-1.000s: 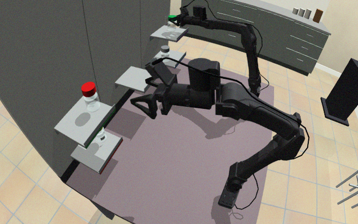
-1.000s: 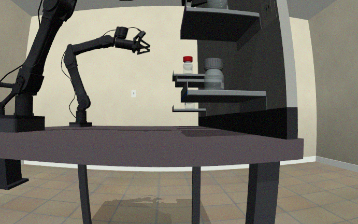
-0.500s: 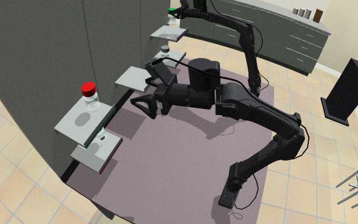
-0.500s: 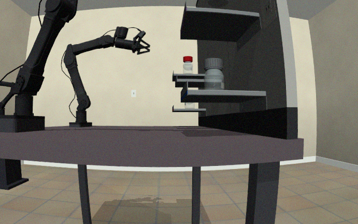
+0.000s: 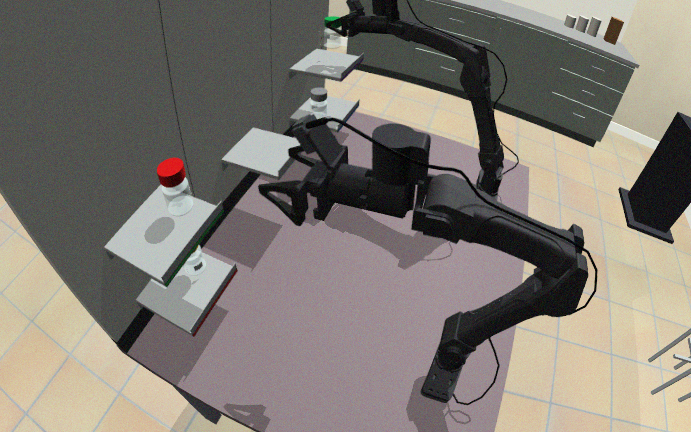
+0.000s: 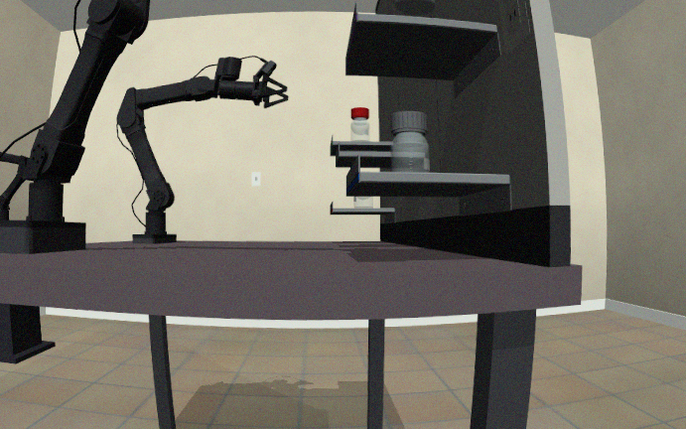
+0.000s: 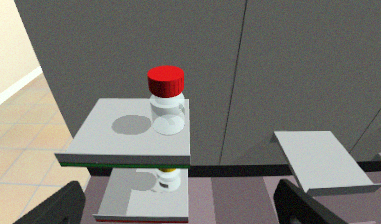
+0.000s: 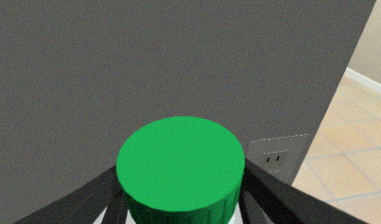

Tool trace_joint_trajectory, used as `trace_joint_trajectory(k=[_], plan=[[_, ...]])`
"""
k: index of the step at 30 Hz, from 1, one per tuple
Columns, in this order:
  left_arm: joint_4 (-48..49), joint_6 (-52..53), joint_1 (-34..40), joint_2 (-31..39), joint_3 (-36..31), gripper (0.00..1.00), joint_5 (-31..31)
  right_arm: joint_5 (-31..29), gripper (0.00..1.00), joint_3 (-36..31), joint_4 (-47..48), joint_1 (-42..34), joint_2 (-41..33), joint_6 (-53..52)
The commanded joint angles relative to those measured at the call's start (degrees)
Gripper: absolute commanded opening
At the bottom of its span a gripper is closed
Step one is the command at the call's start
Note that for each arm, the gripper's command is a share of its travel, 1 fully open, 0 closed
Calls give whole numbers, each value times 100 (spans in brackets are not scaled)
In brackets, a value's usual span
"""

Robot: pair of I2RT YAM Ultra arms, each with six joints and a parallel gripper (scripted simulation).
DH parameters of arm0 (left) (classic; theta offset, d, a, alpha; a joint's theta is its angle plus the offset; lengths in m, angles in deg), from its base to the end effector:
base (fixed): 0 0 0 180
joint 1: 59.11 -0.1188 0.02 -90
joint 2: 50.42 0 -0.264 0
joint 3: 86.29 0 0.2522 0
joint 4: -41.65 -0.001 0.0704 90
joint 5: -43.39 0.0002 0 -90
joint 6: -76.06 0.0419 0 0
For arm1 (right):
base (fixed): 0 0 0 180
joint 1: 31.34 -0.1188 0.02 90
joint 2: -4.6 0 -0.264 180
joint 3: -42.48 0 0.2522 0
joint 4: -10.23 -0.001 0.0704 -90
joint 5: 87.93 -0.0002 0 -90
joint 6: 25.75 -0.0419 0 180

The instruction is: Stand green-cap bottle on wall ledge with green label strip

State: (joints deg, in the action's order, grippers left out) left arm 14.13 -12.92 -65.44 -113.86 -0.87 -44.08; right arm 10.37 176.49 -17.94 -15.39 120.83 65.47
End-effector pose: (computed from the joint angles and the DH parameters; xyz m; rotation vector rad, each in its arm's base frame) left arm 0.2461 0.0264 0.4383 -0.0439 1.6672 0.0603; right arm 0.4700 -0.1270 0.4123 0.1193 1.7470 -0.0920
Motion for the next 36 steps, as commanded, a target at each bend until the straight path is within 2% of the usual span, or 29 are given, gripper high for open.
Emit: trace_joint_trajectory(k=[1,8,14,17,21,27,29,36], plan=[[830,-132,253,272,-400,100,-151,-61,50,152,142,-25,-121,-22],[1420,-161,605,427,-1099,100,-265,-15,50,108,133,-8,-110,-6],[1389,-148,658,441,-1143,100,-285,-15,50,108,133,-8,-110,-6],[1397,-145,660,433,-1140,100,-288,-295,50,61,278,-84,-191,-127],[1402,-144,661,427,-1136,100,-290,-1082,50,-181,446,-518,-262,-391],[1404,-103,630,370,-1134,100,-249,-2694,50,-904,771,-1855,-509,-916],[1404,-103,630,370,-1134,100,-249,-2694,50,-904,771,-1855,-509,-916],[1405,-103,630,370,-1134,100,-249,-4324,50,-1741,1116,-3866,-612,-1278]])
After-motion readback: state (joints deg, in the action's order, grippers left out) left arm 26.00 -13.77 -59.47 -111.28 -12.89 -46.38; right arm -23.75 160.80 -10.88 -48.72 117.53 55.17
